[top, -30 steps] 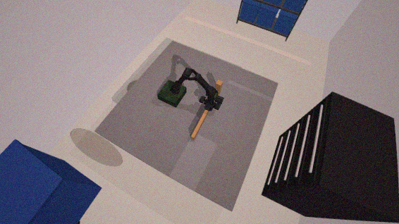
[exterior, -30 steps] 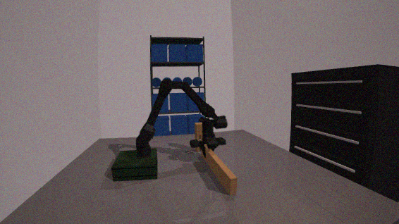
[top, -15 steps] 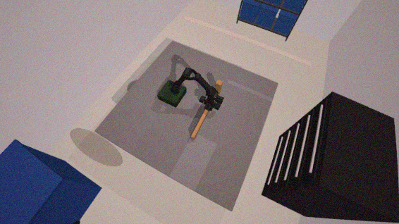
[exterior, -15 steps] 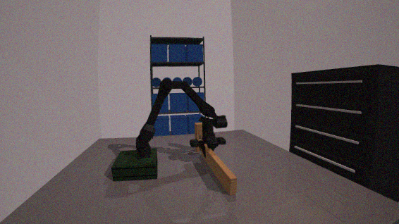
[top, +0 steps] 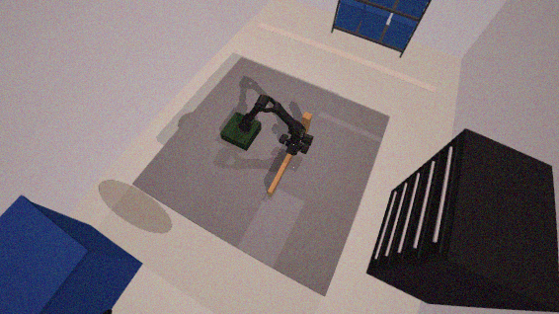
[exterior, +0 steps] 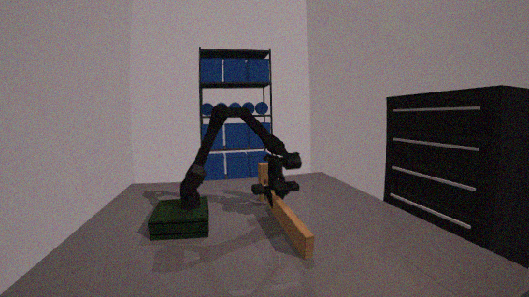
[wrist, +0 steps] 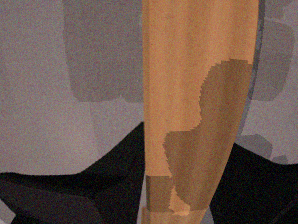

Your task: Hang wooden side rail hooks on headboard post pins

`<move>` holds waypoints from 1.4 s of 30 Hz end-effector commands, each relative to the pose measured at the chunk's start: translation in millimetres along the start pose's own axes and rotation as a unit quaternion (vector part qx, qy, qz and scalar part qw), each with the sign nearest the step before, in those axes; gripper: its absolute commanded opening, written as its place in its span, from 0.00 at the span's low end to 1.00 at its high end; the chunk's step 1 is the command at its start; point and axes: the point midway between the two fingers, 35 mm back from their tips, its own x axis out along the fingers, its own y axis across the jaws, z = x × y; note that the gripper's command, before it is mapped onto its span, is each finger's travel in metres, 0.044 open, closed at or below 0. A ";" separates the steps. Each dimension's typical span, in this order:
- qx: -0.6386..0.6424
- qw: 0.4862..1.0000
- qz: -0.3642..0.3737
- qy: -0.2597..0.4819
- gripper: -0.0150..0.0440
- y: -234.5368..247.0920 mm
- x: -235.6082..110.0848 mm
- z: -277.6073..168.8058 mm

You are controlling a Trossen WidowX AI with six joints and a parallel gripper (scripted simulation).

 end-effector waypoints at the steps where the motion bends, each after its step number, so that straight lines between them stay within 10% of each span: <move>1: 0.004 1.000 0.003 0.000 0.25 1.2 -3.3 0.0; 42: 0.004 1.000 0.003 0.000 0.25 1.2 -10.1 0.0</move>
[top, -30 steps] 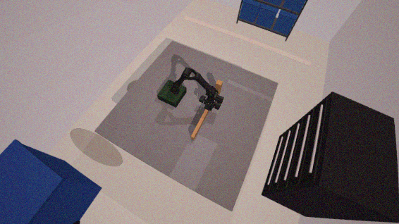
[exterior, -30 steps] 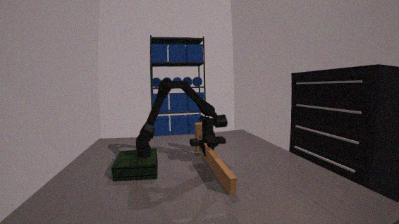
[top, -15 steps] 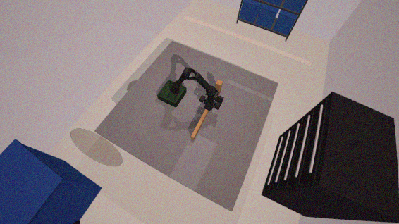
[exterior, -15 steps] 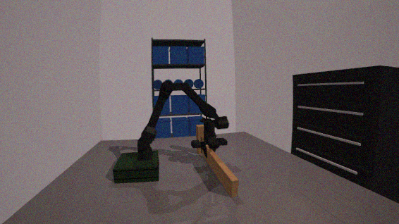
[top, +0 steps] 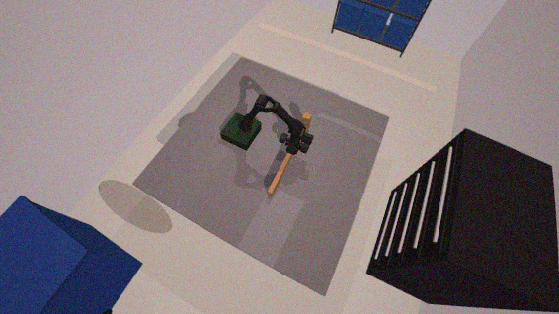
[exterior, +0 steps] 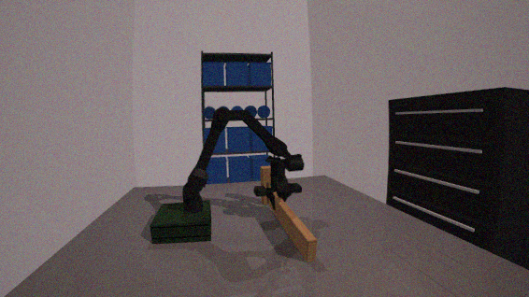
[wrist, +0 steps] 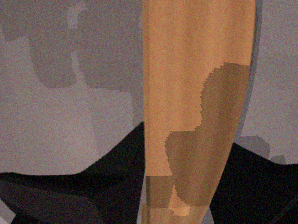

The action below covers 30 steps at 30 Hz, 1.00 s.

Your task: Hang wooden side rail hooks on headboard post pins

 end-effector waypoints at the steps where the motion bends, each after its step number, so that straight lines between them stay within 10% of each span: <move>1: 0.004 1.000 0.003 0.000 0.25 1.3 -3.4 -0.1; 30: 0.004 1.000 0.003 0.000 0.25 1.3 -8.3 -0.1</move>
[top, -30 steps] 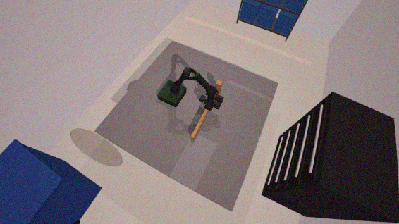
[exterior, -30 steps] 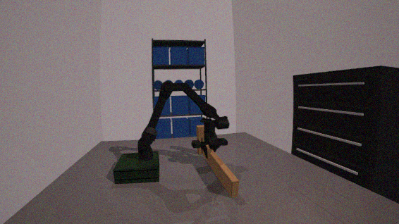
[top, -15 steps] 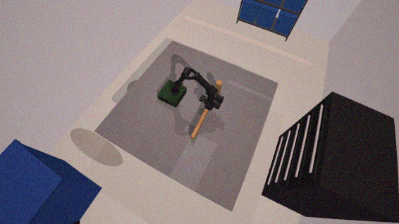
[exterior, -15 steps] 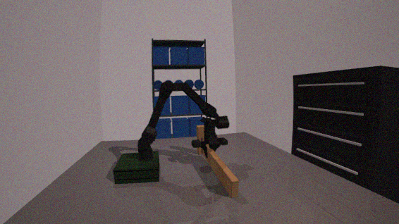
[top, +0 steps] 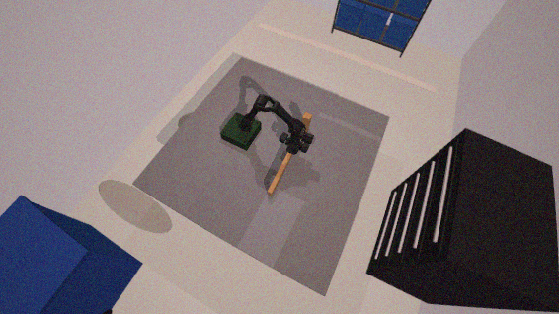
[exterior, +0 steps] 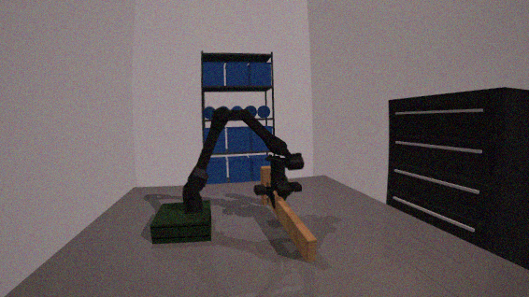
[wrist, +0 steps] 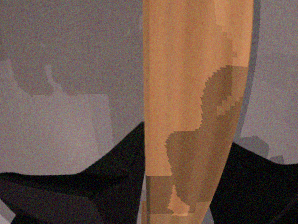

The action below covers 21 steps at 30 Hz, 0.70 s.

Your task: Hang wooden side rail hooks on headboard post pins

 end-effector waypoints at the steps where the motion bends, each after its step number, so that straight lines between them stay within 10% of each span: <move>1: 0.004 1.000 0.004 0.000 0.25 1.4 -3.5 -0.1; 21: 0.004 1.000 0.004 0.000 0.25 1.4 -6.8 -0.1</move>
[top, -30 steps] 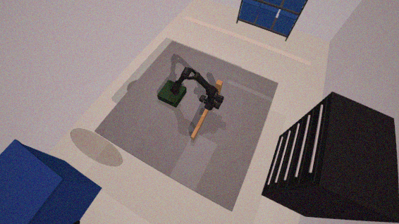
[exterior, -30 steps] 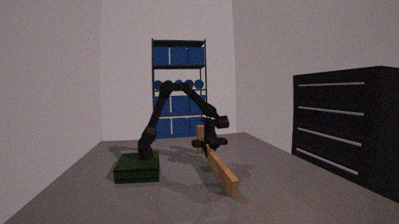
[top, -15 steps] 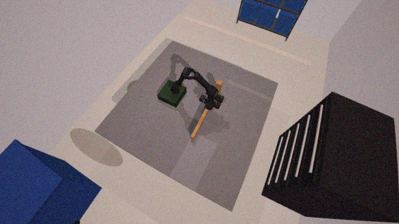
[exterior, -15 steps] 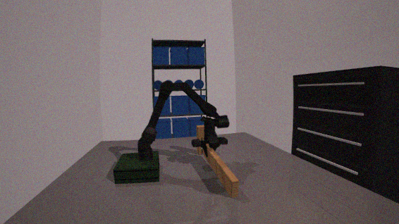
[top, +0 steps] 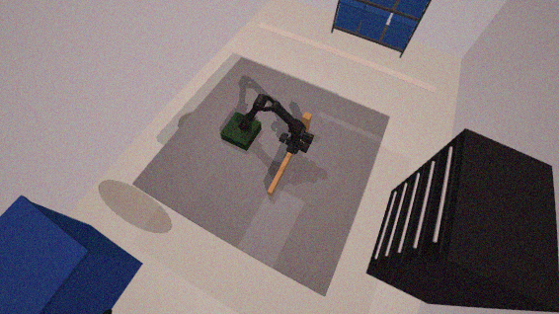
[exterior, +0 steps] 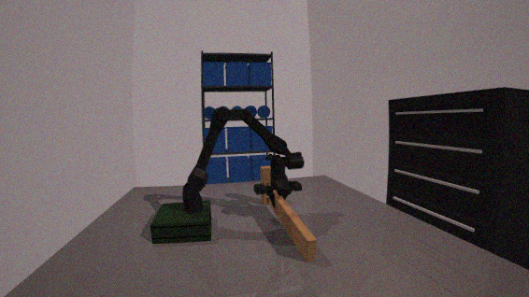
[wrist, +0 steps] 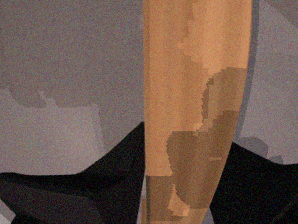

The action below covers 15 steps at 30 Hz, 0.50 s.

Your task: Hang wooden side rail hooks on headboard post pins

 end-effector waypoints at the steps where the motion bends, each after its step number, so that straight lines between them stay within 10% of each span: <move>1: 0.004 1.000 0.004 0.000 0.25 1.3 -3.5 -0.1; 15: 0.004 1.000 0.004 0.000 0.25 1.3 -5.6 -0.1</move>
